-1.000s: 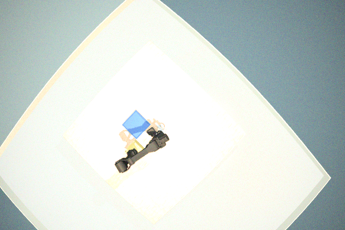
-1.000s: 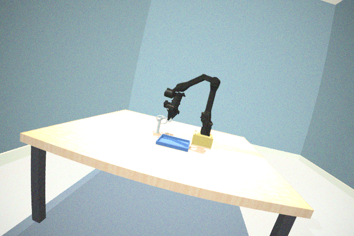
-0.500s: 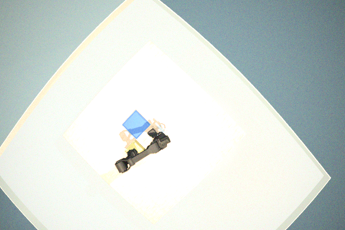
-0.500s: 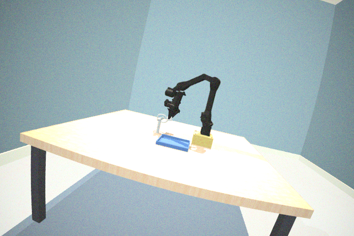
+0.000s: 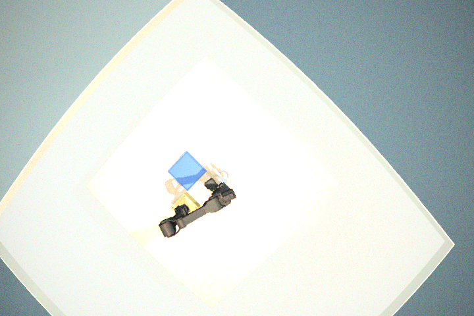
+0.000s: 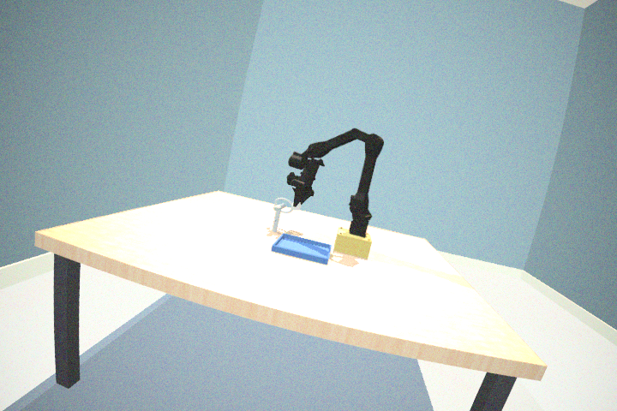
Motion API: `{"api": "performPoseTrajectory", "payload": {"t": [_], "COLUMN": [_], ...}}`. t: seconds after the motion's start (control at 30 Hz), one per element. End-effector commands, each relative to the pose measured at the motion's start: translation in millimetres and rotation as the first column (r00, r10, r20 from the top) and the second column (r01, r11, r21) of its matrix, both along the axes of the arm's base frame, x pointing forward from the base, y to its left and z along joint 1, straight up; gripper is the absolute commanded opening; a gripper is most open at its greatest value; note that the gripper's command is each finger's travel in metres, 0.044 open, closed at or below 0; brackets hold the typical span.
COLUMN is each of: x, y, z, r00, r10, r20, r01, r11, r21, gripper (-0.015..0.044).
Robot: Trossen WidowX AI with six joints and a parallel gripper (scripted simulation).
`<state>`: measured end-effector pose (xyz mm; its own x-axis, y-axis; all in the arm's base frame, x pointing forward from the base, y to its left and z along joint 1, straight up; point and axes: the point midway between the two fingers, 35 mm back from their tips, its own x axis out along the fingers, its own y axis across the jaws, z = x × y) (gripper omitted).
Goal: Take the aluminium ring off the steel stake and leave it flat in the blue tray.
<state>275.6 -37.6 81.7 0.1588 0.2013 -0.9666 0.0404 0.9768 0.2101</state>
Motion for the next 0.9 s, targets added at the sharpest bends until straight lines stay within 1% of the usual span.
{"api": "performPoseTrajectory", "payload": {"t": [0.0,0.87], "x": [0.4,0.7], "y": [-3.1,-23.3], "z": [0.5,0.6], "r00": [1.0,1.0], "r10": [0.001,0.001], "r20": [0.001,0.001], "r01": [-0.001,-0.001], "r11": [1.0,1.0], "r21": [0.003,0.001], "gripper": [0.0,0.0]}}
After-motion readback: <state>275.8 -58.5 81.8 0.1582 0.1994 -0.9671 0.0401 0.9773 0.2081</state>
